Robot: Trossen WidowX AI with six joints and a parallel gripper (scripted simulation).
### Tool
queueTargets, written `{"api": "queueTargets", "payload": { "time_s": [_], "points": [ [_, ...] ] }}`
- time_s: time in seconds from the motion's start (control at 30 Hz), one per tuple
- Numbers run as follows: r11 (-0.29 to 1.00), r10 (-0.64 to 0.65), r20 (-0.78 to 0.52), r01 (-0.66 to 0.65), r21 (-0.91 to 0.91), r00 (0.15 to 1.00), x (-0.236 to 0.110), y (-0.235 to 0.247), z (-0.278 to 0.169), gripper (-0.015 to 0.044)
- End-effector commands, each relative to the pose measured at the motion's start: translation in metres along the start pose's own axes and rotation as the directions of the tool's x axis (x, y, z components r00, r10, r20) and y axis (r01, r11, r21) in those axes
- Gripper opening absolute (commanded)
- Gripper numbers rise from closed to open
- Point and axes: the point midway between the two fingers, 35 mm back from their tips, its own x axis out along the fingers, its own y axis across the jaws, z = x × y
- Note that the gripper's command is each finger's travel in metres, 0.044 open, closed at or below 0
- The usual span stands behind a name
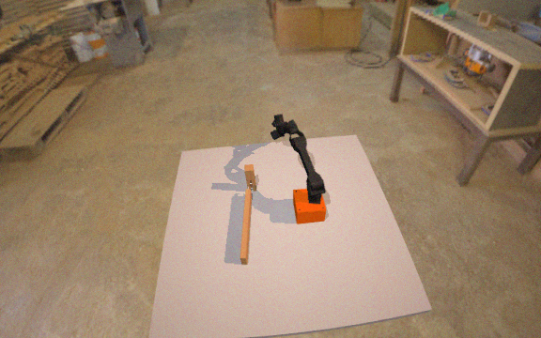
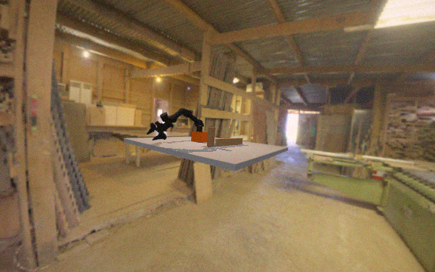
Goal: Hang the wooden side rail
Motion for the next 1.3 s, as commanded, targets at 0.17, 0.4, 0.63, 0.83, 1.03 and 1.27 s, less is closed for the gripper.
{"api": "queueTargets", "payload": {
  "time_s": [0.17,0.4,0.63,0.83,1.03,1.27],
  "points": [
    [1.000,-0.005,0.036,0.005,0.005,0.999,-0.022,-0.019,0.032,0.0440],
    [1.000,-0.017,0.114,0.016,0.015,0.993,-0.079,-0.063,0.094,0.0440],
    [1.000,-0.024,0.153,0.021,0.020,0.988,-0.112,-0.086,0.121,0.0440],
    [0.987,0.033,0.172,-0.005,-0.159,0.985,-0.133,-0.055,0.124,0.0440],
    [0.861,0.159,0.185,-0.044,-0.507,0.970,-0.183,-0.002,0.123,0.0440],
    [0.709,0.241,0.187,-0.041,-0.704,0.952,-0.217,0.031,0.116,0.0440]
  ]
}}
